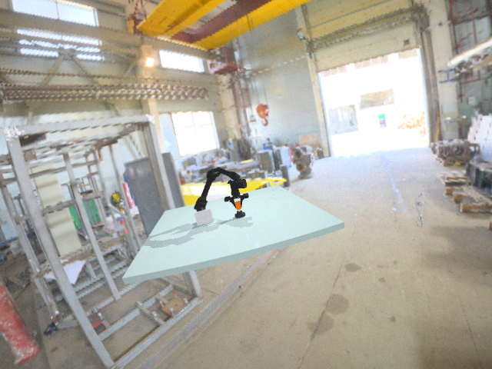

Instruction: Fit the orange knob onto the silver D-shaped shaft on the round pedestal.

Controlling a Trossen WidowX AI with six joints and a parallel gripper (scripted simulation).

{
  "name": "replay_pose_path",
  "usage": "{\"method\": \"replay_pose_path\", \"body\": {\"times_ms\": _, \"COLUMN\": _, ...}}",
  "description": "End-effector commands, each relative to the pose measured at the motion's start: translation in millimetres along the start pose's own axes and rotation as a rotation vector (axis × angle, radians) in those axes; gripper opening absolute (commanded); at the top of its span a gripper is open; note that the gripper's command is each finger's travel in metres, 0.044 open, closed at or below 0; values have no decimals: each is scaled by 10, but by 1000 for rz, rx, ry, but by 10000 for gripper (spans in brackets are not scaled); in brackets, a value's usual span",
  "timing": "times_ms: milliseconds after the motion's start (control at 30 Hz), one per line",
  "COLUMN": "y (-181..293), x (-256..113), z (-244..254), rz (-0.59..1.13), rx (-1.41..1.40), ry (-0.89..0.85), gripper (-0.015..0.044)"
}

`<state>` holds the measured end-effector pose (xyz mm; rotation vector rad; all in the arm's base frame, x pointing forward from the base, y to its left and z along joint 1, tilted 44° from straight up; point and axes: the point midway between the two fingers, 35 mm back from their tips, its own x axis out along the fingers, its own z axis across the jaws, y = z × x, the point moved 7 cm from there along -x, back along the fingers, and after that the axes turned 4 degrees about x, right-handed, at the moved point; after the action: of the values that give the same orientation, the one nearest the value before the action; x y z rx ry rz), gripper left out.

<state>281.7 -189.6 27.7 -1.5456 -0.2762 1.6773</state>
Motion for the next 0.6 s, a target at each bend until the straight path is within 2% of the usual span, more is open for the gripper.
{"method": "replay_pose_path", "body": {"times_ms": 0, "y": -1, "x": 6, "z": 21, "rz": -3, "rx": -2, "ry": 0, "gripper": 0}}
{"method": "replay_pose_path", "body": {"times_ms": 300, "y": 5, "x": -44, "z": 27, "rz": -3, "rx": -11, "ry": 0, "gripper": 0}}
{"method": "replay_pose_path", "body": {"times_ms": 567, "y": 11, "x": -54, "z": 14, "rz": -3, "rx": -211, "ry": 1, "gripper": 0}}
